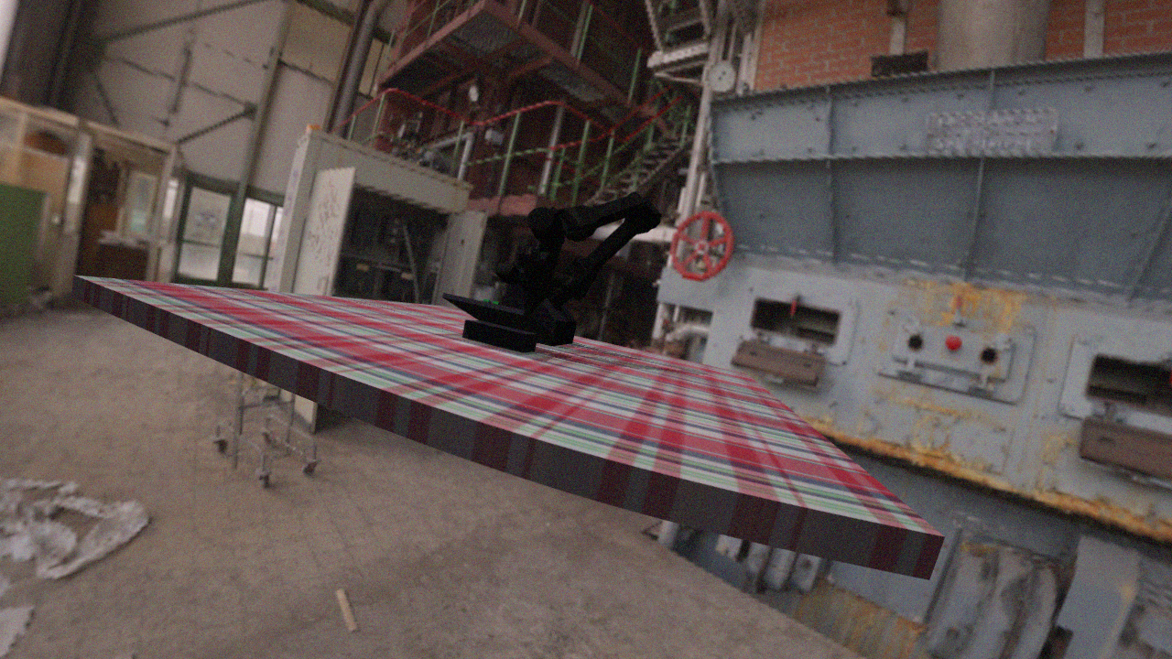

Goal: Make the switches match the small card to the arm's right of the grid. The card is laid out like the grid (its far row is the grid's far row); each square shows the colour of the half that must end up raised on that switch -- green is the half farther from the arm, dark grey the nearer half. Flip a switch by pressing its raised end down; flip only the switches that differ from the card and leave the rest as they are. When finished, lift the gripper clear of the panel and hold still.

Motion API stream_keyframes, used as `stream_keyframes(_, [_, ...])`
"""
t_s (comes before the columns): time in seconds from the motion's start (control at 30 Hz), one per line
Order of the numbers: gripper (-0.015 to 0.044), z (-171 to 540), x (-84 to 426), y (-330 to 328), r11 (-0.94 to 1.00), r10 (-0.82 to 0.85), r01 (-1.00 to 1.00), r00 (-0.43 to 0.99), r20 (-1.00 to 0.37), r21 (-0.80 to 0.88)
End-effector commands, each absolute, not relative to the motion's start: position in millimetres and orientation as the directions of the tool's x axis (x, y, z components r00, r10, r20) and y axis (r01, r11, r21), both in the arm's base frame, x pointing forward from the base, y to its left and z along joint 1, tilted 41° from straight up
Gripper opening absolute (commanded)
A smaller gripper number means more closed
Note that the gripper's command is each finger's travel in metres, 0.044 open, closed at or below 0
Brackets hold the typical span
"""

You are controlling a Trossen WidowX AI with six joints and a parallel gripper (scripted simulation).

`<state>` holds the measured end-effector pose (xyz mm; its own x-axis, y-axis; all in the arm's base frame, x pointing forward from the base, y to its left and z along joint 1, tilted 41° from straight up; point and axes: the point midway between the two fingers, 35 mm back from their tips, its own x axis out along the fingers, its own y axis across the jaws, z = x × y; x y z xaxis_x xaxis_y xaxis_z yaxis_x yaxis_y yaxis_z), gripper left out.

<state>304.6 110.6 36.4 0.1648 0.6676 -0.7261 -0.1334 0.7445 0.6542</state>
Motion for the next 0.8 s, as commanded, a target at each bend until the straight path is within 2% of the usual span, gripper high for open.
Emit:
stream_keyframes(0.0, [0.0000,34.3,305.0,110.7,0.748,0.664,-0.128,0.165,-0.730,0.651])
stream_keyframes(0.63, [0.0000,32.5,305.3,112.4,0.748,0.664,-0.128,0.165,-0.730,0.651])
stream_keyframes(0.77, [0.0000,62.1,302.3,84.3,0.750,0.661,-0.130,0.149,-0.735,0.648])
